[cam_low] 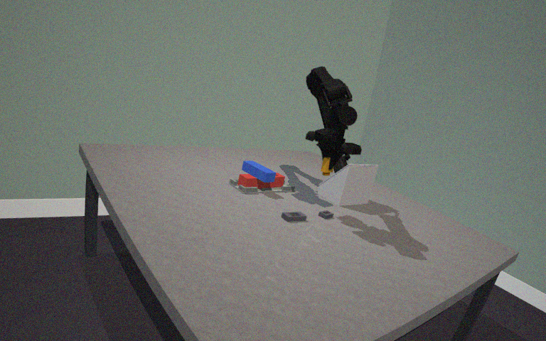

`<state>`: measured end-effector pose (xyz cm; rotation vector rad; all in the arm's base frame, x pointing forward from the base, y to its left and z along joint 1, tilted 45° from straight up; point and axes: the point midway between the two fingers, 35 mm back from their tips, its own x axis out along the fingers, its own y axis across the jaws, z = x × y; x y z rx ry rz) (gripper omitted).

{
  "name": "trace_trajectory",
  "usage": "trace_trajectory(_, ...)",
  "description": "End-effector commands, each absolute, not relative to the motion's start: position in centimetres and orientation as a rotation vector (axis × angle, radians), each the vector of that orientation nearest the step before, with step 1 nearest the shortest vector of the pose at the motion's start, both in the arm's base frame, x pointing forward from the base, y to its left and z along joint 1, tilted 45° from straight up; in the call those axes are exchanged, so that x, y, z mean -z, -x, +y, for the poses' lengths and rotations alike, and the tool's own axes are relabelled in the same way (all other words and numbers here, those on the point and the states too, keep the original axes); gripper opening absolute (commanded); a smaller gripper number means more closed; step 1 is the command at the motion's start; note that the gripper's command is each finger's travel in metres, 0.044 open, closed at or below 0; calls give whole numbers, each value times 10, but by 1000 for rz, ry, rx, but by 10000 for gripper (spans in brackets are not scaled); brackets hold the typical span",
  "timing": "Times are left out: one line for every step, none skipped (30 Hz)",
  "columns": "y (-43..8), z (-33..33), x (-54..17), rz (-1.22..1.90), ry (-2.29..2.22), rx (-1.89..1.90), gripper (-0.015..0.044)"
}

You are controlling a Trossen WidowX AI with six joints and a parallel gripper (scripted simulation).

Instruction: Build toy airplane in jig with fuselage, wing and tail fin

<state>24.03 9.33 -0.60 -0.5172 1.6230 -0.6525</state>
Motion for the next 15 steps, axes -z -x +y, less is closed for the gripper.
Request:
trace_trajectory(-244,80,-5,1622,515,645,0)
trace_trajectory(-244,78,-7,1622,514,644,0)
trace_trajectory(-245,75,-9,1622,513,642,0)
trace_trajectory(-246,73,-11,1622,512,641,0)
trace_trajectory(-247,70,-13,1621,511,640,0)
trace_trajectory(-247,67,-15,1621,510,639,0)
trace_trajectory(-248,65,-17,1621,509,638,0)
trace_trajectory(-249,62,-19,1621,508,637,0)
trace_trajectory(-249,59,-21,1620,508,636,0)
trace_trajectory(-250,56,-23,1620,507,635,0)
trace_trajectory(-250,54,-24,1620,506,634,0)
trace_trajectory(-250,51,-26,1619,505,633,0)
trace_trajectory(-251,48,-28,1619,505,632,0)
trace_trajectory(-251,45,-30,1618,504,632,0)
trace_trajectory(-251,43,-32,1618,504,631,0)
